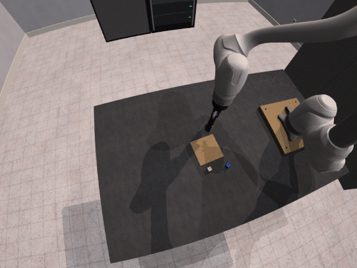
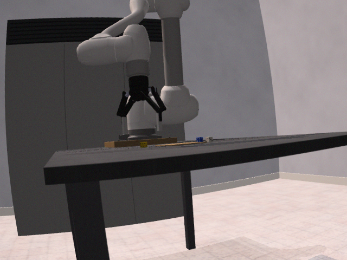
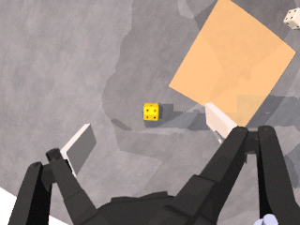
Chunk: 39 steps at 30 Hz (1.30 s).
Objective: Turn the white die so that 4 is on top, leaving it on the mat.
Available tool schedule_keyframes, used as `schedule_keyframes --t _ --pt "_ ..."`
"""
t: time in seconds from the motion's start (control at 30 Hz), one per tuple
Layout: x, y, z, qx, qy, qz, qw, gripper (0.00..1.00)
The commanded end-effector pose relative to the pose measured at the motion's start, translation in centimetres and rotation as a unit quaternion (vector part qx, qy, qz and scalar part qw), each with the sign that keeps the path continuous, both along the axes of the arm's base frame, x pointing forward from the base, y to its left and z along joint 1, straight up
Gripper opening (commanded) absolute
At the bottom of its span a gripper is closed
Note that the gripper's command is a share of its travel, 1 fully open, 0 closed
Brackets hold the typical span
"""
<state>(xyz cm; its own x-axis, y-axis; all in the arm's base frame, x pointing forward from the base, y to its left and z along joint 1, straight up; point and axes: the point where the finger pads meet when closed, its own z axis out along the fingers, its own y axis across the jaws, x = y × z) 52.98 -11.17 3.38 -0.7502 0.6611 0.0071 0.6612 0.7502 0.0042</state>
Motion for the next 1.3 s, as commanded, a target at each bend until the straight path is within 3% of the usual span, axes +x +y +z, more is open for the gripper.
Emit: schedule_keyframes --t 0.0,0.67,1.03,1.27 --pt "0.0 0.0 0.0 0.0 0.0 0.0 1.0 1.0" --pt "0.4 1.3 0.0 0.0 0.0 0.0 1.0 1.0" --pt "2.0 6.4 0.1 0.0 0.0 0.0 1.0 1.0" --pt "3.9 12.3 0.1 0.0 0.0 0.0 1.0 1.0"
